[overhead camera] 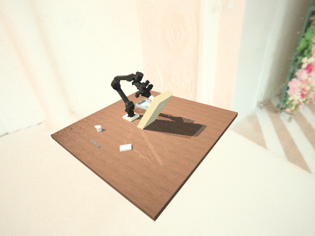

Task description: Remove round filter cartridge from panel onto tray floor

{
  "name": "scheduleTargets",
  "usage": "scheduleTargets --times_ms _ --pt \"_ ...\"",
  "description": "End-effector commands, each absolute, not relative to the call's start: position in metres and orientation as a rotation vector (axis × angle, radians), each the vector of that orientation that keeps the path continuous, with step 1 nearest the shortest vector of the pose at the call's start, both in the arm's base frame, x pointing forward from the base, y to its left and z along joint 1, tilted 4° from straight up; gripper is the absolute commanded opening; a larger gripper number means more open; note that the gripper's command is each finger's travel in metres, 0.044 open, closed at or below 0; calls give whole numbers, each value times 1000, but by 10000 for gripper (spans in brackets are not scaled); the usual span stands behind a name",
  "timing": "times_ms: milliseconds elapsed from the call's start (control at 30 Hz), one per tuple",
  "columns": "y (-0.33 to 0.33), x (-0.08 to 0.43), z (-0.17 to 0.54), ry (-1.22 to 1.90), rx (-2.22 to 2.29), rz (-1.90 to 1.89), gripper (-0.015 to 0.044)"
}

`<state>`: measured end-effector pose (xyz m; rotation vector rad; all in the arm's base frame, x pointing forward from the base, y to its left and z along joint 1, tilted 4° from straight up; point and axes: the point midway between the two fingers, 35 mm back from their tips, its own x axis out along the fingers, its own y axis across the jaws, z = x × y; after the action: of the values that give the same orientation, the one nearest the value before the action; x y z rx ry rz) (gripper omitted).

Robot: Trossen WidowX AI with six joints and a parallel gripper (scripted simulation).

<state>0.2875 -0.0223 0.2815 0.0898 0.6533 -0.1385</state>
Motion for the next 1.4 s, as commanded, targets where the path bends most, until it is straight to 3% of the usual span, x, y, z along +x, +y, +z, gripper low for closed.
scheduleTargets --times_ms 0,533,667,1067,1367 --pt "-22 281 272 647 92 -143 0" --pt "-21 259 231 649 92 -143 0" --pt "-21 261 235 659 90 -139 90" --pt "-21 259 231 649 92 -143 90" --pt "-23 295 293 646 92 -143 90"
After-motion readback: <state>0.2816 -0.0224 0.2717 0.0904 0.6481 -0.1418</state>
